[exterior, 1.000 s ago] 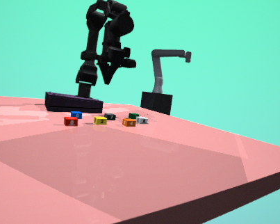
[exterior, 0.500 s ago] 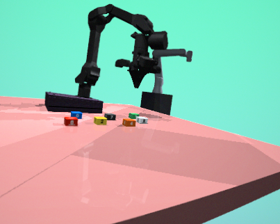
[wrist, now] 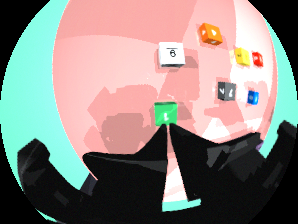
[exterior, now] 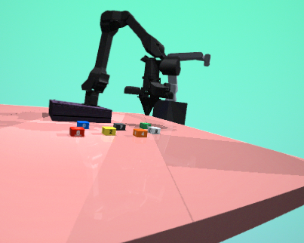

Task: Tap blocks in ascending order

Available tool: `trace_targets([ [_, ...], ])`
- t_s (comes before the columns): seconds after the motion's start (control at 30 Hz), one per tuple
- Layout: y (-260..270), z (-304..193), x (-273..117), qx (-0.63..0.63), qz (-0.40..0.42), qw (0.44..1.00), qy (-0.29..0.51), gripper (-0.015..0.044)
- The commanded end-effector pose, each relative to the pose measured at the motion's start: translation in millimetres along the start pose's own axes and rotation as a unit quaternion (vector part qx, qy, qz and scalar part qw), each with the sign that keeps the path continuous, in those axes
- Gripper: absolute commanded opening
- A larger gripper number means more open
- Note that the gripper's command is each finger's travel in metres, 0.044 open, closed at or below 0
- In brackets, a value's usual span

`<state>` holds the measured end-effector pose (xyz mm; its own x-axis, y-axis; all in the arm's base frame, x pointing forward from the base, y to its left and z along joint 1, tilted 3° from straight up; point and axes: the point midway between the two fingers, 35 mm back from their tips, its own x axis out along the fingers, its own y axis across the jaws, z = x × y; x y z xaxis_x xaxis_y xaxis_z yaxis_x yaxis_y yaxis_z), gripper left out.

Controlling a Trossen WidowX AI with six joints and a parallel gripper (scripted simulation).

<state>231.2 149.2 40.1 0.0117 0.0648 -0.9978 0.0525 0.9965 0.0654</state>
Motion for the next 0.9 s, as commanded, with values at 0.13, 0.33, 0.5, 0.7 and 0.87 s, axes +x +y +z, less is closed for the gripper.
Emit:
trace_targets([
  [0.13, -0.3, -1.7, 15.1, 0.001, -0.001, 1.000, 0.002, 0.0020],
  [0.33, -0.3, -1.8, 24.6, 0.001, -0.001, 1.000, 0.002, 0.0020],
  [0.5, -0.5, -2.1, 32.5, 0.001, -0.001, 1.000, 0.003, 0.0020],
  [0.7, -0.6, -2.2, 34.8, 0.001, -0.001, 1.000, 0.003, 0.0020],
  [0.87, 0.1, -0.9, 18.3, 0.000, 0.000, 1.000, 0.001, 0.0020],
])
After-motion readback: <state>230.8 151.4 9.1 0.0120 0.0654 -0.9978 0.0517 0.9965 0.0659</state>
